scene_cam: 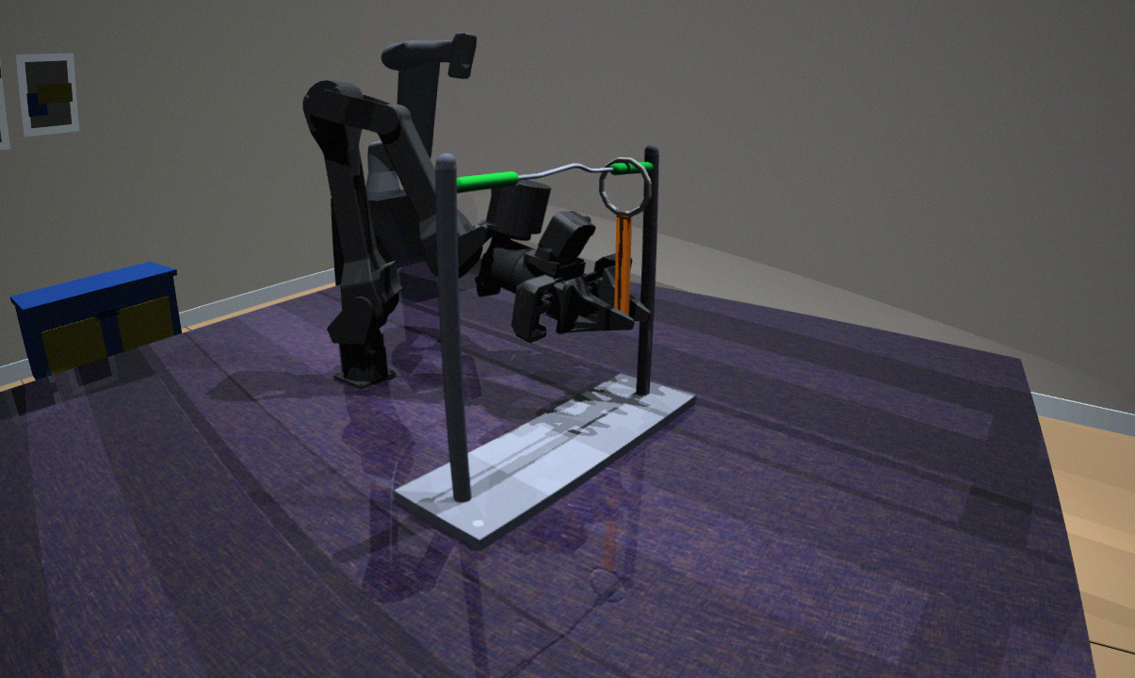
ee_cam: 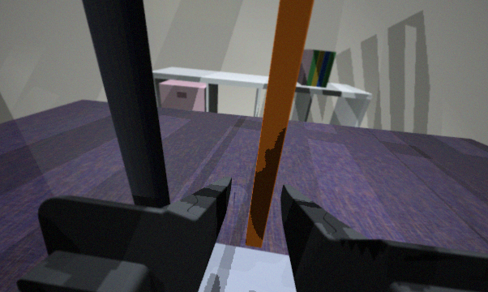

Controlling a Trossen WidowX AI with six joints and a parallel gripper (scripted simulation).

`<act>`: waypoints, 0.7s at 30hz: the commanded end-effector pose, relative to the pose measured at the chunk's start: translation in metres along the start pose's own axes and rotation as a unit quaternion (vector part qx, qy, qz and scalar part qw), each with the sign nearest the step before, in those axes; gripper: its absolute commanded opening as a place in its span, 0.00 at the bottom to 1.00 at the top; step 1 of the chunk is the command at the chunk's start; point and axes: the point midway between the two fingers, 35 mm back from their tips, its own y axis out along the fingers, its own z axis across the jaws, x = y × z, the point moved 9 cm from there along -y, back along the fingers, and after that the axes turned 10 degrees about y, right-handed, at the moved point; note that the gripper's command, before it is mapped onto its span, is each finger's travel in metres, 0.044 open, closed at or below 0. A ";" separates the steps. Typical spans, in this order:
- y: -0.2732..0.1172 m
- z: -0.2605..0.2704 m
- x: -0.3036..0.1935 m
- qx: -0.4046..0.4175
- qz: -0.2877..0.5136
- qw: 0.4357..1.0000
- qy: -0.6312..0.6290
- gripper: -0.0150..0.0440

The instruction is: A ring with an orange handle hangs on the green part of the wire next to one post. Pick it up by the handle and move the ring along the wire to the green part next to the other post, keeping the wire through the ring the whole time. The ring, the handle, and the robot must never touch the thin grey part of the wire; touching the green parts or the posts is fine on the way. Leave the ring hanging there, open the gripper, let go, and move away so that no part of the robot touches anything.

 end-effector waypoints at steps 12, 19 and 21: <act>-0.035 0.000 0.000 -0.003 0.002 1.000 0.003 0.53; -0.046 -0.001 -0.001 -0.004 0.002 1.000 0.003 0.53; -0.046 -0.001 -0.001 -0.004 0.002 1.000 0.003 0.53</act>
